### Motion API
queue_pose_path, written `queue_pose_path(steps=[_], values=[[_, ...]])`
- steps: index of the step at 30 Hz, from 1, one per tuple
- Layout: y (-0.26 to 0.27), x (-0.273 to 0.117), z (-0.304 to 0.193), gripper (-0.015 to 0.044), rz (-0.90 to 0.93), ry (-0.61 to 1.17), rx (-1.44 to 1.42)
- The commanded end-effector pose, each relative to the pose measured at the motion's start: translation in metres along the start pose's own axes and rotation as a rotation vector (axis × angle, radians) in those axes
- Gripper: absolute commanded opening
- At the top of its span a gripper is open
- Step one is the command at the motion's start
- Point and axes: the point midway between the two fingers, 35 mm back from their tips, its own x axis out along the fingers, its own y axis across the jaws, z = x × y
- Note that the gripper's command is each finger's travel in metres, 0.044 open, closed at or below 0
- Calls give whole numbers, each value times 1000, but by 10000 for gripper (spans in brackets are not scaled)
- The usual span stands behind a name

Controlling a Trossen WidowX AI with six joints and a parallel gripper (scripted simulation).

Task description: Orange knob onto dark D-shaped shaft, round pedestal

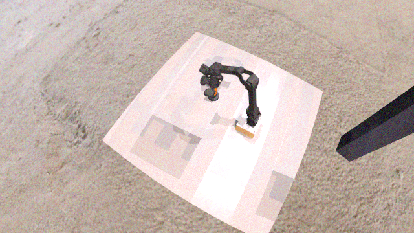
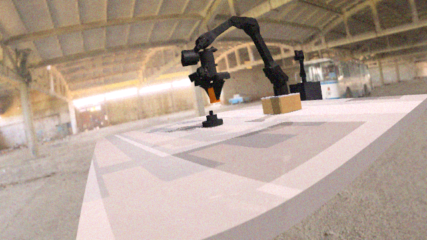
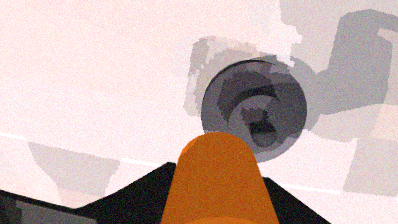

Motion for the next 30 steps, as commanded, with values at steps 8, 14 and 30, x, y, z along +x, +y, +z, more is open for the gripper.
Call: queue_pose_path(steps=[8,14,30], values=[[-29,4,10,0,-9,-18,-7],[-29,10,10,0,-9,-18,-7],[-30,25,11,0,-9,-18,-2]])
